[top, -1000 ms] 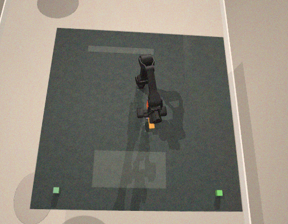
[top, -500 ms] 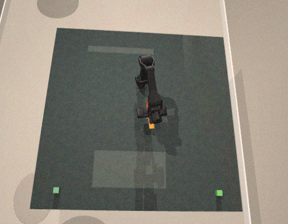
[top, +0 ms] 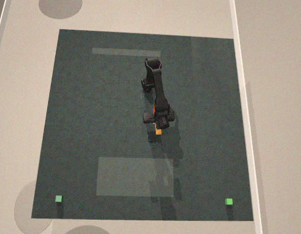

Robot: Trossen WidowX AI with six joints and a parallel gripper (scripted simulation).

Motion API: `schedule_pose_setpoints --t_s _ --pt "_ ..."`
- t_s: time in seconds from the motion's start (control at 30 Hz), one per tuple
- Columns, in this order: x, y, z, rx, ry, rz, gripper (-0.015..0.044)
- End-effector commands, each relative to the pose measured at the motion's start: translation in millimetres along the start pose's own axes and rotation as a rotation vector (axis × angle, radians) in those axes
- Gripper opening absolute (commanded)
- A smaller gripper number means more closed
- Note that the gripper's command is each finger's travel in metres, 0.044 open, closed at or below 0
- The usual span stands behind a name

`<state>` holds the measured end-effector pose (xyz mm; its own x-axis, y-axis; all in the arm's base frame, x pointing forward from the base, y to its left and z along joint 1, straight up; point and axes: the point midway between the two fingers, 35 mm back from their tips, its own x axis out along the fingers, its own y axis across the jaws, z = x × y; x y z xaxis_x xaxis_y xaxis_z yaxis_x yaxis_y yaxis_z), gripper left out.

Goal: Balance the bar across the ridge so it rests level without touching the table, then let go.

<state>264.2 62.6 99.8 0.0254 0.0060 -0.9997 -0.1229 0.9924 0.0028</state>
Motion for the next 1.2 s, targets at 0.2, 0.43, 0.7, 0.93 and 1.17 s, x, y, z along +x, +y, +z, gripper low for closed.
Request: schedule_pose_setpoints --t_s 0.2,0.43,0.7,0.93,1.17 --pt "0.0 0.0 0.0 0.000 0.000 0.000 0.0000" --pt "0.0 0.0 0.0 0.000 0.000 0.000 0.0053" --pt "0.0 0.0 0.0 0.000 0.000 0.000 0.0167" --pt "0.0 0.0 0.0 0.000 0.000 0.000 0.0167" --pt "0.0 0.0 0.0 0.000 0.000 0.000 0.0168"
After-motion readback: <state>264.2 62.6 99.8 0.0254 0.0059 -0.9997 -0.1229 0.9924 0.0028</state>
